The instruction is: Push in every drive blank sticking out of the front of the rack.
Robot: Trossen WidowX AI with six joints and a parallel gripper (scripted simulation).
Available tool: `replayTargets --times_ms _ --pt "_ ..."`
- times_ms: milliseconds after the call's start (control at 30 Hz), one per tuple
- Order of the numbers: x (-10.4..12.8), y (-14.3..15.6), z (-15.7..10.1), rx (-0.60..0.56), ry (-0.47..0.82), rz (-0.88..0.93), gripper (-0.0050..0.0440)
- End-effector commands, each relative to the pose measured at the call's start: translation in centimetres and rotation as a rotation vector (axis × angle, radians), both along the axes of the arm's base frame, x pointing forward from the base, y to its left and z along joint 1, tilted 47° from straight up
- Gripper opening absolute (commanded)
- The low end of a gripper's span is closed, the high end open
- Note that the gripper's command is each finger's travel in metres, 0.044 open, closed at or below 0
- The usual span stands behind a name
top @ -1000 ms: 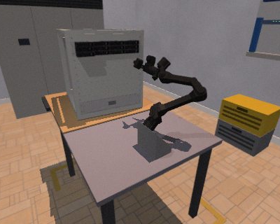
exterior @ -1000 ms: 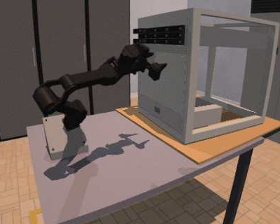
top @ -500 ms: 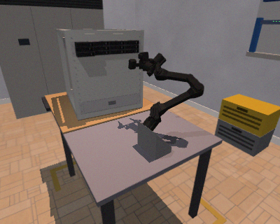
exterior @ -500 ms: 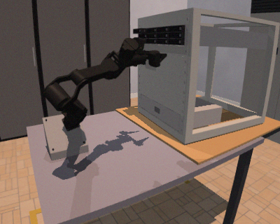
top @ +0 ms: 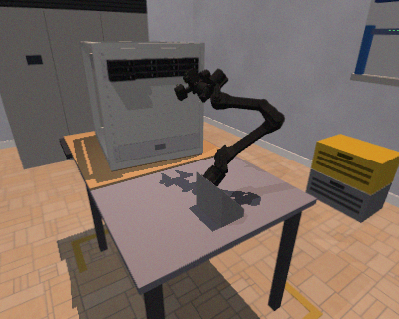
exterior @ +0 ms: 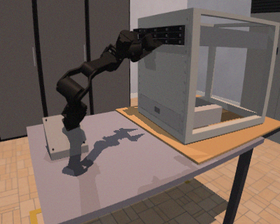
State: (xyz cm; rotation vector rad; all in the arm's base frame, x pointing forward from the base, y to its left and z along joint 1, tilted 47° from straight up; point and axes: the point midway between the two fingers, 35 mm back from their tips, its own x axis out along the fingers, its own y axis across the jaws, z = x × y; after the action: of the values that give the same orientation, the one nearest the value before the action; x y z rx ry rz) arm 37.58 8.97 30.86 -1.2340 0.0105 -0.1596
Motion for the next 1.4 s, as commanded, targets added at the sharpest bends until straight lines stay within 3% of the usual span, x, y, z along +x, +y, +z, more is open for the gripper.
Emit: replayTargets --times_ms 0,733,1367 --pt "0.4 1.6 0.3 -0.131 -0.007 -0.032 0.0440" --pt "-0.2 8.8 -2.4 -0.753 0.116 -0.155 0.0440" --pt "-1.5 12.1 -4.2 -1.033 0.195 -0.199 0.0440"
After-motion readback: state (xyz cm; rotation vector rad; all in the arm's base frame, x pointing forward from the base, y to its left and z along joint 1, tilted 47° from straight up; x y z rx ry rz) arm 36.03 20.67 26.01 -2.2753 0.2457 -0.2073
